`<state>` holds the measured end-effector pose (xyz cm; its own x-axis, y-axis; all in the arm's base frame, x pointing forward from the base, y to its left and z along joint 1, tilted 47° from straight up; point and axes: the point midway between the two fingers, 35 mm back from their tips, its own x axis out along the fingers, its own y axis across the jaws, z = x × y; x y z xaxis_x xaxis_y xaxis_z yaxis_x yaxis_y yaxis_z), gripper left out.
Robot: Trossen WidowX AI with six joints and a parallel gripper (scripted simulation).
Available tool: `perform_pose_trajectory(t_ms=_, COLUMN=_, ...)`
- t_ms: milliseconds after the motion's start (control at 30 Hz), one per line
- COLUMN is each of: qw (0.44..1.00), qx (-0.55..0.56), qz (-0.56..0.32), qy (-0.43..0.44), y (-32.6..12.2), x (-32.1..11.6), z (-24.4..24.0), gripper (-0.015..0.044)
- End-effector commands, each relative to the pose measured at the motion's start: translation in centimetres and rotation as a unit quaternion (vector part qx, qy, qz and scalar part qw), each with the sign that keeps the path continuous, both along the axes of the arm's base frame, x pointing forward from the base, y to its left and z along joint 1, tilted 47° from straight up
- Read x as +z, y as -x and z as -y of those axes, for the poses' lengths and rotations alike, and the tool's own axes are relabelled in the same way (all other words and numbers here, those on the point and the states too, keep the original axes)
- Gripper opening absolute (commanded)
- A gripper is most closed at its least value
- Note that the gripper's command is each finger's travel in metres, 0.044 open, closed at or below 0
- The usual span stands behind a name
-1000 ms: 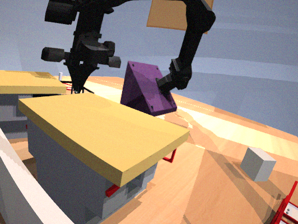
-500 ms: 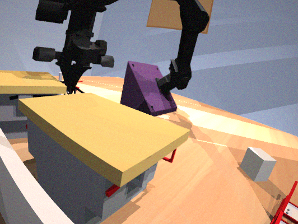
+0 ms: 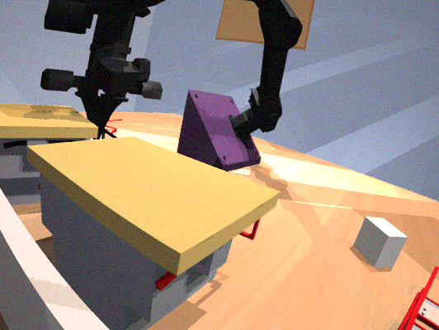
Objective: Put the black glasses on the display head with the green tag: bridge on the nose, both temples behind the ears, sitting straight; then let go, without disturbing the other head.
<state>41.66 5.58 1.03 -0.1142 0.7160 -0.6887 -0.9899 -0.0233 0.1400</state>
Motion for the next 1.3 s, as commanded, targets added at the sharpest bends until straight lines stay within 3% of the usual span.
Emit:
perform_pose_trajectory(t_ms=0, qw=1.000, qx=-0.002, qz=0.000, qy=-0.002, y=-0.1, x=0.1, z=-0.1, gripper=0.0000)
perform_pose_trajectory(t_ms=533, qw=1.000, qx=-0.002, qz=0.000, qy=-0.002, y=0.0, x=-0.4, z=-0.5, gripper=0.0000)
perform_pose_trajectory(t_ms=667, qw=1.000, qx=0.000, qz=0.001, qy=0.000, y=0.0, x=-0.3, z=-0.4, gripper=0.0105)
perform_pose_trajectory(t_ms=1267, qw=1.000, qx=0.000, qz=-0.002, qy=0.000, y=-0.3, x=1.9, z=1.9, gripper=0.0107)
